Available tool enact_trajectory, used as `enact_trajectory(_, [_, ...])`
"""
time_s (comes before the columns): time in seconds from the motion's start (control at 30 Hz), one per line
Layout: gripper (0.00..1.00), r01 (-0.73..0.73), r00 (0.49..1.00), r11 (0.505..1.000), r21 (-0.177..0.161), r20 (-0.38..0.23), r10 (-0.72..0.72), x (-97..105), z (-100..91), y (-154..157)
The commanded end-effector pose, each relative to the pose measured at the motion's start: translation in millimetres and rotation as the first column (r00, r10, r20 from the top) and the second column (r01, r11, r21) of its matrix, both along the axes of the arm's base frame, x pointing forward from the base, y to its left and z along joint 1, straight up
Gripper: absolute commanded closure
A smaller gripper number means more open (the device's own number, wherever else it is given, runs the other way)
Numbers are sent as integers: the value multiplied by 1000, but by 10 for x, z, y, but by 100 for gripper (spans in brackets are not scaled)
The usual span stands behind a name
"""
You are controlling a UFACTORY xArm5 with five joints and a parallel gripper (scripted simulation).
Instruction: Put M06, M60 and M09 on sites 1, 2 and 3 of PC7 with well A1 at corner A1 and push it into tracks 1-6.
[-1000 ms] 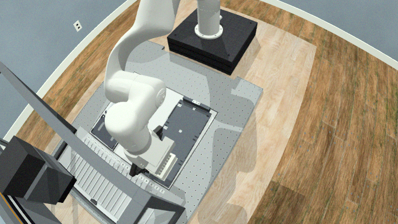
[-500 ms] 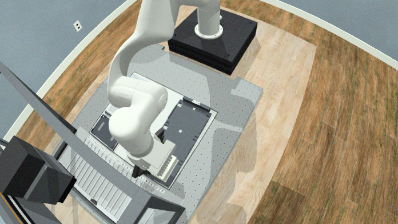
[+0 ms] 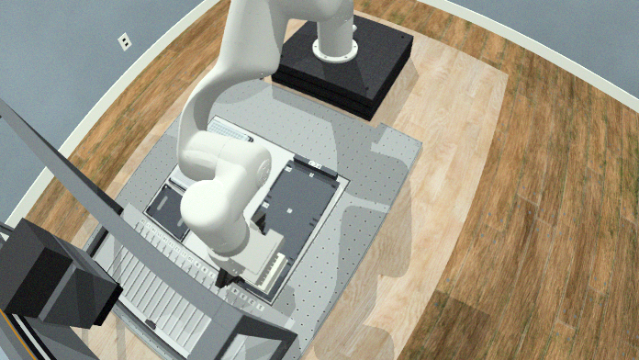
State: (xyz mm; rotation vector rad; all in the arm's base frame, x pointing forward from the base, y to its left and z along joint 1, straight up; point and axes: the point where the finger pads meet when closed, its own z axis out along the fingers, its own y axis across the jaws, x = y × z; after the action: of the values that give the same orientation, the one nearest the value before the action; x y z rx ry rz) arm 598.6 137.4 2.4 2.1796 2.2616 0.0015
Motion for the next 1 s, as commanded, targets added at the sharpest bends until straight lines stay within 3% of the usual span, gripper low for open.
enact_trajectory(0.0, [100,0,1000,1000,7,4,0,18,-55,5])
enact_trajectory(0.43, [100,0,1000,1000,7,4,0,19,-228,6])
enact_trajectory(0.97, [100,0,1000,1000,7,4,0,19,-228,6])
